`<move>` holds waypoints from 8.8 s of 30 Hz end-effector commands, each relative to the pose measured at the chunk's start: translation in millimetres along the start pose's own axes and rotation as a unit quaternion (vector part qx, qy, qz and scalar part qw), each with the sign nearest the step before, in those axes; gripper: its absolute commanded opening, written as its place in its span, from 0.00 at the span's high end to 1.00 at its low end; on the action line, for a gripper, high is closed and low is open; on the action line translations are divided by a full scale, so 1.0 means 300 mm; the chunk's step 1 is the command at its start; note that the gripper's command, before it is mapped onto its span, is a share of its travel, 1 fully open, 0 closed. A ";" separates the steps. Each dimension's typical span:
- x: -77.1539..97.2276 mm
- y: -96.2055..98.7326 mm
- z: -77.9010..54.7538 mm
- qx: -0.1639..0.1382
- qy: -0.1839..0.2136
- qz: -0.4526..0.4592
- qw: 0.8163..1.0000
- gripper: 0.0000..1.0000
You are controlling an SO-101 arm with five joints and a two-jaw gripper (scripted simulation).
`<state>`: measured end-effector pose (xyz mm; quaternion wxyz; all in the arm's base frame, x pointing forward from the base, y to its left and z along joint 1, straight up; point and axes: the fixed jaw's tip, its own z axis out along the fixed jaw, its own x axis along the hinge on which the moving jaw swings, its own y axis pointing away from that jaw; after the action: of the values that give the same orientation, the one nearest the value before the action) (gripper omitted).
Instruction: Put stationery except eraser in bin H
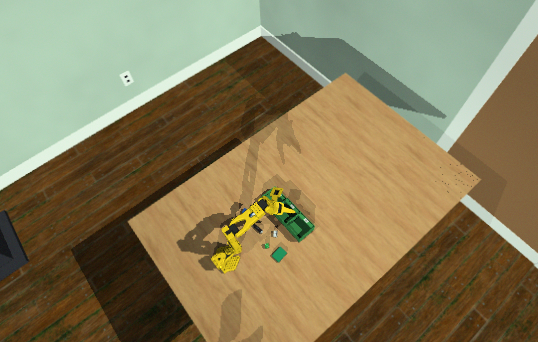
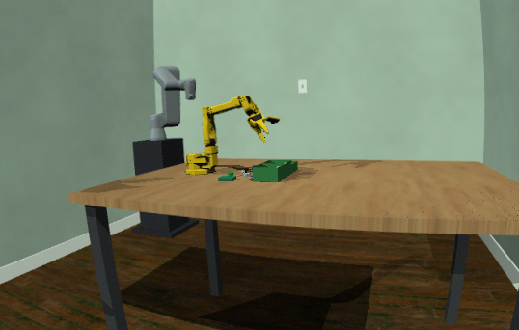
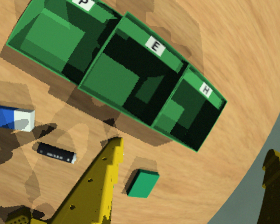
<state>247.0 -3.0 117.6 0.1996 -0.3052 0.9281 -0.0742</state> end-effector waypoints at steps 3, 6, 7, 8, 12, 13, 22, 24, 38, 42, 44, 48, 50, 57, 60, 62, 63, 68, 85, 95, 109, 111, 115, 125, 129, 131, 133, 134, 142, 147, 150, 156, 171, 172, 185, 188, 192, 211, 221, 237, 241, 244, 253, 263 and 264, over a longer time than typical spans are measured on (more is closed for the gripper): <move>-0.022 -0.126 -0.023 0.027 -0.004 0.150 0.988 0.64; -0.020 -0.142 -0.022 0.031 -0.005 0.173 0.984 0.66; -0.017 -0.159 -0.022 0.035 -0.005 0.195 0.980 0.69; -0.013 -0.174 -0.021 0.039 -0.006 0.216 0.976 0.71; 0.003 -0.229 -0.018 0.053 -0.010 0.293 0.955 0.78; 0.007 -0.241 -0.017 0.056 -0.011 0.309 0.949 0.80; 0.040 -0.309 -0.013 0.074 -0.018 0.405 0.911 0.90; 0.043 -0.314 -0.013 0.075 -0.018 0.413 0.908 0.90; 0.056 -0.335 -0.012 0.081 -0.021 0.443 0.893 0.93; 0.056 -0.335 -0.012 0.081 -0.021 0.443 0.893 0.93; 0.056 -0.335 -0.012 0.081 -0.021 0.443 0.893 0.93; 0.056 -0.335 -0.012 0.081 -0.021 0.443 0.893 0.93; 0.056 -0.335 -0.012 0.081 -0.021 0.443 0.893 0.93; 0.056 -0.335 -0.012 0.081 -0.021 0.443 0.893 0.93; 0.042 -0.363 -0.043 0.099 -0.052 0.446 0.888 0.93; 0.042 -0.363 -0.043 0.099 -0.052 0.446 0.888 0.93; 0.042 -0.363 -0.043 0.099 -0.052 0.446 0.888 0.93; 0.042 -0.363 -0.043 0.099 -0.052 0.446 0.888 0.93; 0.048 -0.356 -0.036 0.095 -0.043 0.446 0.889 0.93; 0.061 -0.353 0.033 0.092 -0.038 0.447 0.889 0.93; 0.095 -0.322 0.111 0.092 -0.037 0.447 0.889 0.93; 0.095 -0.322 0.111 0.092 -0.037 0.447 0.889 0.93; 0.095 -0.322 0.111 0.092 -0.037 0.447 0.889 0.93; 0.093 -0.321 0.095 0.099 -0.051 0.445 0.888 0.93; 0.093 -0.321 0.095 0.099 -0.051 0.445 0.888 0.93; 0.093 -0.321 0.095 0.099 -0.051 0.445 0.888 0.93; 0.093 -0.321 0.095 0.099 -0.051 0.445 0.888 0.93; 0.093 -0.321 0.095 0.099 -0.051 0.445 0.888 0.93; 0.093 -0.321 0.095 0.099 -0.051 0.445 0.888 0.93; 0.093 -0.321 0.095 0.099 -0.051 0.445 0.888 0.93; 0.093 -0.321 0.095 0.099 -0.051 0.445 0.888 0.93; 0.093 -0.321 0.095 0.099 -0.051 0.445 0.888 0.93; 0.087 -0.315 0.095 0.097 -0.052 0.442 0.890 0.93; 0.083 -0.311 0.095 0.096 -0.052 0.440 0.891 0.93; -0.010 -0.198 0.097 0.063 -0.064 0.384 0.919 0.93; -0.036 -0.159 0.095 0.053 -0.068 0.365 0.927 0.93; -0.056 -0.126 0.094 0.044 -0.072 0.350 0.933 0.93; -0.083 -0.078 0.096 0.030 -0.074 0.326 0.942 0.93; -0.083 -0.078 0.096 0.030 -0.074 0.326 0.942 0.93; -0.083 -0.078 0.096 0.030 -0.074 0.326 0.942 0.93; -0.083 -0.078 0.096 0.030 -0.074 0.326 0.942 0.93; -0.083 -0.078 0.096 0.030 -0.074 0.326 0.942 0.93; -0.084 -0.077 0.096 0.030 -0.074 0.326 0.942 0.93; -0.122 -0.028 0.107 0.015 -0.079 0.299 0.951 0.93; -0.130 -0.017 0.109 0.012 -0.080 0.293 0.953 0.93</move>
<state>287.9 4.5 91.9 0.2644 -0.0055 0.9644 -0.0048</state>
